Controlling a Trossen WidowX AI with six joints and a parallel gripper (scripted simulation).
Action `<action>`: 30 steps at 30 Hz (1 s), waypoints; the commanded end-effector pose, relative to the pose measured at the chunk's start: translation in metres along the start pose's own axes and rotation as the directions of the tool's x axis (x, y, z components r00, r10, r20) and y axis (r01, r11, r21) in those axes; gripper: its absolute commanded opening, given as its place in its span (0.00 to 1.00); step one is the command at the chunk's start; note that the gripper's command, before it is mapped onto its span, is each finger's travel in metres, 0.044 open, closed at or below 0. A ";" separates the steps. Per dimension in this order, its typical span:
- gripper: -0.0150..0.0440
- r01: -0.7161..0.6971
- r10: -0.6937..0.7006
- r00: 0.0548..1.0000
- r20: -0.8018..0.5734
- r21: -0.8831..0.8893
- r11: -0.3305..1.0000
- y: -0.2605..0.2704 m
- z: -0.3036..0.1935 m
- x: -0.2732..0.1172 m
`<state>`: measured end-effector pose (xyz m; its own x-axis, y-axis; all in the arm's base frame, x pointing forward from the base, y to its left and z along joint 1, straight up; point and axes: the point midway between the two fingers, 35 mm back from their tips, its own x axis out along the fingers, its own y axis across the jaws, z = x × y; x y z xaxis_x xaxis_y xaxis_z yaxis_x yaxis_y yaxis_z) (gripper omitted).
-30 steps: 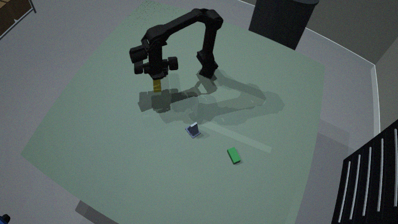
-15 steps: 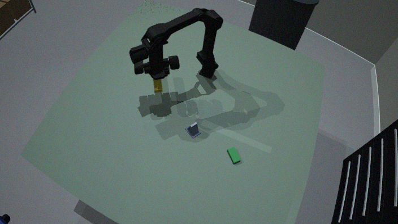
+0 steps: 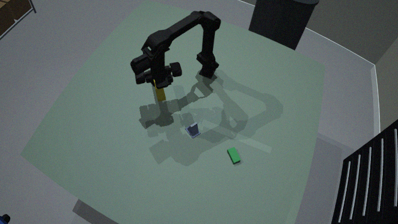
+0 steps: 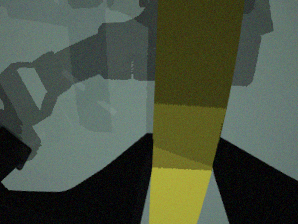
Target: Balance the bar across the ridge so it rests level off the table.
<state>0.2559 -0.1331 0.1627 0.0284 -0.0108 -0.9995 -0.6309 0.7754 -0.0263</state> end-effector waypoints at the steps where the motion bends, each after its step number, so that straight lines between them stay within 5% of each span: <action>1: 0.25 0.001 -0.001 1.000 -0.002 -0.019 1.000 0.001 0.013 -0.001; 30: 0.25 -0.001 0.003 1.000 0.007 -0.178 0.984 0.030 0.110 -0.003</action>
<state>0.3173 -0.0506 0.1659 0.0334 -0.0018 -0.9994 -0.7501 0.6608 -0.0262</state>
